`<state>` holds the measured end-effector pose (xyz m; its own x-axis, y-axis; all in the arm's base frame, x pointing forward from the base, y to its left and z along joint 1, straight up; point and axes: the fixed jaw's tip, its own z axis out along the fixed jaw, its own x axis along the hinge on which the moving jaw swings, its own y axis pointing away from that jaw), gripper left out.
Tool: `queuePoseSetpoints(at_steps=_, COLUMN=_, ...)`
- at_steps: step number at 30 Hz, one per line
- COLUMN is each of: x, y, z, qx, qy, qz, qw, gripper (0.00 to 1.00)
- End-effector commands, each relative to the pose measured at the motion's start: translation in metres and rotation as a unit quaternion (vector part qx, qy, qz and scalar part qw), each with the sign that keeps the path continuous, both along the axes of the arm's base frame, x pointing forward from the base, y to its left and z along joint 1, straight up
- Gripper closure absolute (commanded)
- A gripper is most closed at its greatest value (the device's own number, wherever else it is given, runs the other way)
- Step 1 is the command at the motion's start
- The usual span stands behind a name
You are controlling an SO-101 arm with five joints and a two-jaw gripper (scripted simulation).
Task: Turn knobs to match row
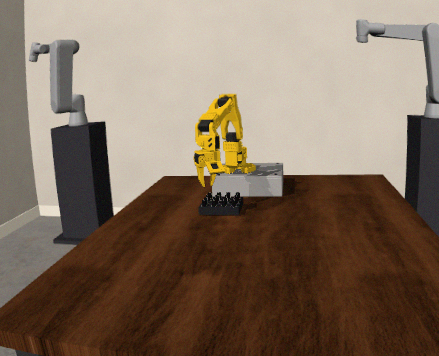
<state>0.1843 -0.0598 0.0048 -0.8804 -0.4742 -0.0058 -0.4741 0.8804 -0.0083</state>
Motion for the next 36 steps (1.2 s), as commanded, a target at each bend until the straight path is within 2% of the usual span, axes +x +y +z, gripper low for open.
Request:
queuePoseSetpoints(at_steps=1, x=-0.001, y=-0.001, z=-0.004, qx=0.003, qy=0.005, qz=0.000, qw=1.000, gripper=0.90)
queuePoseSetpoints(at_steps=17, x=-0.001, y=-0.001, z=-0.015, qx=0.003, qy=0.005, qz=0.000, qw=1.000, gripper=0.90)
queuePoseSetpoints(at_steps=36, x=-0.001, y=-0.001, z=-0.015, qx=0.003, qy=0.005, qz=0.000, qw=1.000, gripper=0.90)
